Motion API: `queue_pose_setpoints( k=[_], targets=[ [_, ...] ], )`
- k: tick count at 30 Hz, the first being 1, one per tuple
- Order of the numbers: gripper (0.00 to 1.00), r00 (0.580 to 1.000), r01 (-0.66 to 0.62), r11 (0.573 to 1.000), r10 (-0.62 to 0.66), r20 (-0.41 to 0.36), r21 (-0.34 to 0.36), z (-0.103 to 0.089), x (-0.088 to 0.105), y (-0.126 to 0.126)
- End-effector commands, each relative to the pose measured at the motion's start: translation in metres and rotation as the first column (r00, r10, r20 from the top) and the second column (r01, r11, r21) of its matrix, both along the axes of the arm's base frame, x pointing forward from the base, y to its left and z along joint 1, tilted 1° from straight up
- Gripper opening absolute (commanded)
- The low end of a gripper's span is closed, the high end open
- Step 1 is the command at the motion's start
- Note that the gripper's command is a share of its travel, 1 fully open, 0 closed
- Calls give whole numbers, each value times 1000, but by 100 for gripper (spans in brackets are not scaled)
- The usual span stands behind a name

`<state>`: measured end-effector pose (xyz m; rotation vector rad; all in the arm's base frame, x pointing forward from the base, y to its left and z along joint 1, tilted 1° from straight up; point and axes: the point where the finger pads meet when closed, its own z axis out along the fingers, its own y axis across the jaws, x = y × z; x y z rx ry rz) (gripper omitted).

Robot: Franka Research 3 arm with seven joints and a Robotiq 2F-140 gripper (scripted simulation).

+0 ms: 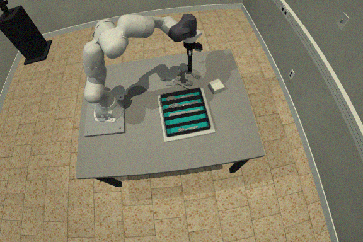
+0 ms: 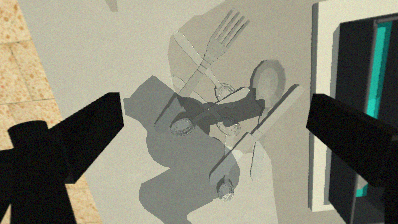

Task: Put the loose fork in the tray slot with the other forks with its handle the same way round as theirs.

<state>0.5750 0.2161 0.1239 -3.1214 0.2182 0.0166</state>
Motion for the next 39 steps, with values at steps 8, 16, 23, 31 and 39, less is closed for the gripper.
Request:
queue_pose_setpoints(
  k=[8,16,23,31,39],
  targets=[
    [100,962,271,962,-271,1,-8,5,-1,7],
    [100,920,392,920,-392,1,-9,7,-3,11],
    [100,873,487,873,-487,0,-10,9,-4,15],
    [100,812,583,812,-583,0,-10,11,-5,18],
    [100,812,583,812,-583,0,-10,11,-5,18]
  ],
)
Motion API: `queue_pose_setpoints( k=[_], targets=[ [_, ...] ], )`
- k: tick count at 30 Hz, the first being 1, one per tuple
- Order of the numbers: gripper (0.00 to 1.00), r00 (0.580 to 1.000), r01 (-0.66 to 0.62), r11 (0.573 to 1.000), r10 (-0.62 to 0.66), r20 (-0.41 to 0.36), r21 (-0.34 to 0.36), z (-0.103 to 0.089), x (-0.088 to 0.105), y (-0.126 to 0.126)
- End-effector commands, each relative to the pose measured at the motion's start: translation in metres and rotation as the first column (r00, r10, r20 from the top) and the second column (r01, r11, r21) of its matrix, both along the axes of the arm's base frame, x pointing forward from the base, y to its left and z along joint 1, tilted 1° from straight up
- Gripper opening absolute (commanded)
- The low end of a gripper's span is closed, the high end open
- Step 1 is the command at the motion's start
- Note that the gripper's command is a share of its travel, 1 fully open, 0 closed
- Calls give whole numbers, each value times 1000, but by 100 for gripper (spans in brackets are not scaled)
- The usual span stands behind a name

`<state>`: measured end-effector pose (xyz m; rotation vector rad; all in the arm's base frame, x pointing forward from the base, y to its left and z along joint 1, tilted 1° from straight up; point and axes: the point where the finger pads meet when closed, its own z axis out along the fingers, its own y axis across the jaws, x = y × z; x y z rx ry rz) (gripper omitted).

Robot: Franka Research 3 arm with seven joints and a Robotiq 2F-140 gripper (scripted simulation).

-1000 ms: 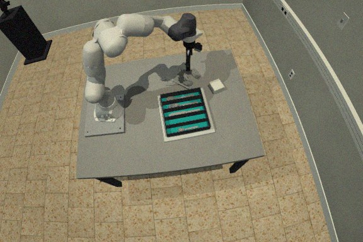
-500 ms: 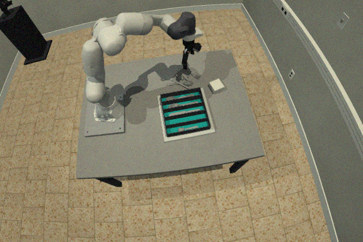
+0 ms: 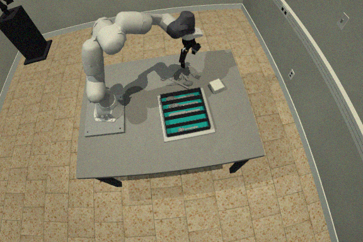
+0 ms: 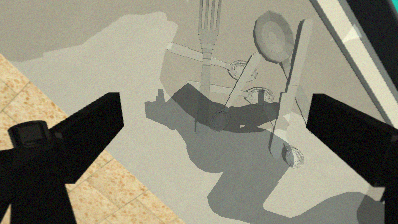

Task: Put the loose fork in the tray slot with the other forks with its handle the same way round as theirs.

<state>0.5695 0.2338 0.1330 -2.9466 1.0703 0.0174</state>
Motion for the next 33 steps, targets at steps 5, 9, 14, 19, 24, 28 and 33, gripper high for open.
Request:
queue_pose_setpoints(
  k=[5,9,14,19,24,28,33],
  targets=[
    [100,998,65,998,-65,1,-2,2,0,1],
    [100,998,65,998,-65,1,-2,2,0,1],
    [100,998,65,998,-65,1,-2,2,0,1],
    [100,998,65,998,-65,1,-2,2,0,1],
    [100,998,65,998,-65,1,-2,2,0,1],
    [100,998,65,998,-65,1,-2,2,0,1],
    [100,998,62,998,-62,1,-2,-7,0,2]
  ],
)
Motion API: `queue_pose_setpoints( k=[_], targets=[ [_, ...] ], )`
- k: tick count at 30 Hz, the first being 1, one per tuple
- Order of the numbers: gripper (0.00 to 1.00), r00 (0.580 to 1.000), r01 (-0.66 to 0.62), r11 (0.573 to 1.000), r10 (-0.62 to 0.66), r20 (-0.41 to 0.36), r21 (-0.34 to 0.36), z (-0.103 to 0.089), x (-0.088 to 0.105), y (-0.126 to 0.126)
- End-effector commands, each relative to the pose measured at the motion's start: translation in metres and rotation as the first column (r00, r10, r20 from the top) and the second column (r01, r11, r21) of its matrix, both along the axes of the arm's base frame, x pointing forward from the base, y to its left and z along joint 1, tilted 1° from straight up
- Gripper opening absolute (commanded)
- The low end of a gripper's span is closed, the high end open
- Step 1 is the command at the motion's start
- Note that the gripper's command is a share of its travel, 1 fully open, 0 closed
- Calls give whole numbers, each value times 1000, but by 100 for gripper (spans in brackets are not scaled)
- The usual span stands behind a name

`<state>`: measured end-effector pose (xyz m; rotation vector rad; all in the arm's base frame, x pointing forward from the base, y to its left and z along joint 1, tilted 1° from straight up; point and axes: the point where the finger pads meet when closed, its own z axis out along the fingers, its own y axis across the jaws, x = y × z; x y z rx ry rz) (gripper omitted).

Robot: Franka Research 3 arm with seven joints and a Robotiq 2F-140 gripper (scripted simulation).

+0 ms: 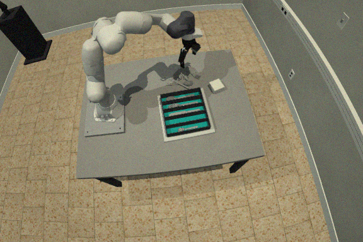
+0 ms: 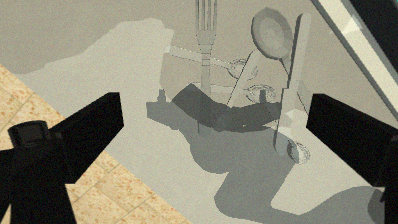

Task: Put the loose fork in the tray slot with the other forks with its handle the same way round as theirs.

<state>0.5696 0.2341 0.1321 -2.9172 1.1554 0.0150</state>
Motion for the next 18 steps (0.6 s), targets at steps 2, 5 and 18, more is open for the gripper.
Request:
queue_pose_setpoints(
  k=[2,5,18],
  targets=[
    [100,1000,-2,1000,2,0,1,-25,-3,6],
    [100,1000,-9,1000,9,0,2,-42,-5,9],
    [26,1000,-9,1000,9,0,2,-43,-5,9]
  ],
)
